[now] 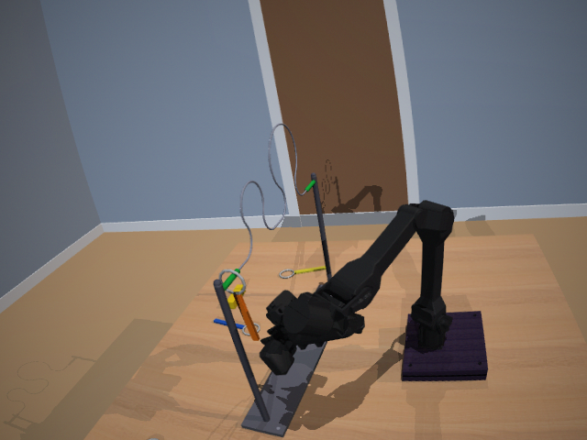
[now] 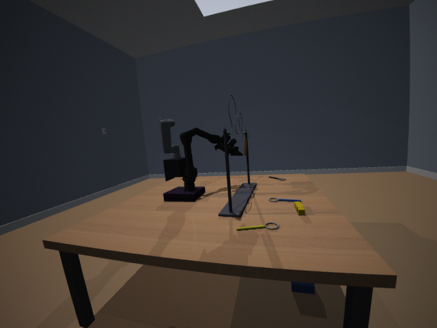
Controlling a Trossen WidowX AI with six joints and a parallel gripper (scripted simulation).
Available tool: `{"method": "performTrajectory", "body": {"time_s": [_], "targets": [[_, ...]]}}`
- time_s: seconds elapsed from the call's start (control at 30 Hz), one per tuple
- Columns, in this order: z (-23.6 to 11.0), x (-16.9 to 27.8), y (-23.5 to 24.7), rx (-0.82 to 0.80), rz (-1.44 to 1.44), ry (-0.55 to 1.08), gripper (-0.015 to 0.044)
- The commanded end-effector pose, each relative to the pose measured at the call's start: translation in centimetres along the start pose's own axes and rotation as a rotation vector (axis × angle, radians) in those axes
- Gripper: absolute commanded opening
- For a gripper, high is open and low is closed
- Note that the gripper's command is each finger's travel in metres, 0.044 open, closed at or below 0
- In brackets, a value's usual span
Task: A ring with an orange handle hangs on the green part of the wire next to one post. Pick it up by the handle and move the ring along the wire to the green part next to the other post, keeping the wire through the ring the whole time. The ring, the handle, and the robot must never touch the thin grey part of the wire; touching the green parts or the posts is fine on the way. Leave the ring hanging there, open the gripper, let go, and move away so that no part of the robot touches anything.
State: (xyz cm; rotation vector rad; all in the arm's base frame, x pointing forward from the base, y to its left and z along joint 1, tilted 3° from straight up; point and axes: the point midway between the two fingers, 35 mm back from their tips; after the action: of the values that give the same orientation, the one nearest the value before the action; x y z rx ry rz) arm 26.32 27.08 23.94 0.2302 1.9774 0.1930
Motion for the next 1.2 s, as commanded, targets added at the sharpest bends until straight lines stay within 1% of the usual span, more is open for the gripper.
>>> {"method": "performTrajectory", "body": {"time_s": [0.0, 0.27, 1.17], "targets": [[-1.2, -0.2, 0.1, 0.000, 0.012, -0.004, 0.0160], [-4.6, -0.2, 0.0, 0.001, 0.015, -0.007, 0.0160], [-4.7, -0.2, 0.0, 0.001, 0.015, -0.007, 0.0160]]}}
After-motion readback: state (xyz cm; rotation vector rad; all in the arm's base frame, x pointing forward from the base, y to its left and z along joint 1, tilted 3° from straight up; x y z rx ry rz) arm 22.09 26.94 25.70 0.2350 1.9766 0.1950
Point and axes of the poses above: the point midway between the two fingers, 35 mm back from their tips, its own z axis out along the fingers, its own y axis across the jaws, x = y × z, and after that the axes turned 14 degrees about z, right-handed
